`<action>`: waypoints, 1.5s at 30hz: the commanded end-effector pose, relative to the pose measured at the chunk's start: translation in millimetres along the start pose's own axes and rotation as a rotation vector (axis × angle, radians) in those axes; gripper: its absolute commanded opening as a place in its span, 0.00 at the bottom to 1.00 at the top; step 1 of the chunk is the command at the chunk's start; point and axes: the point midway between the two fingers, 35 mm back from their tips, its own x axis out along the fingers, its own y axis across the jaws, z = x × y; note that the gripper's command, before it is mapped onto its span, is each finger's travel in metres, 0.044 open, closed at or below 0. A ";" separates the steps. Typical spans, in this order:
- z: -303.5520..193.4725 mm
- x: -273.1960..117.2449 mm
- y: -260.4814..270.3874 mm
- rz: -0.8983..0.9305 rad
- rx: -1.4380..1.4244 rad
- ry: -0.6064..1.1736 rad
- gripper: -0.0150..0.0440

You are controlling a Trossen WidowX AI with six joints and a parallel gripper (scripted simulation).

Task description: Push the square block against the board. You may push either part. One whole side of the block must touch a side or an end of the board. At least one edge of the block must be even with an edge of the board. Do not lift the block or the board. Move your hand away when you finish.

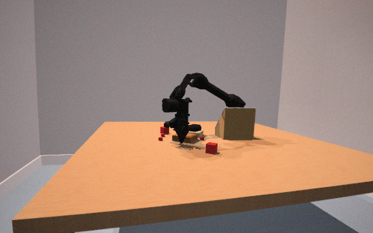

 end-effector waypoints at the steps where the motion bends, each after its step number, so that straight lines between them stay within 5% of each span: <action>1: 6.2 -0.3 -0.2 0.001 0.004 -0.001 0.25; 17: 8.7 -55.5 0.4 0.003 0.004 -0.003 0.25; 25: -17.4 -52.7 10.2 0.003 -0.002 -0.002 0.25; 31: -17.6 -1.5 10.0 0.001 -0.139 0.000 0.25; 45: -24.7 0.1 8.2 0.001 -0.144 0.000 0.25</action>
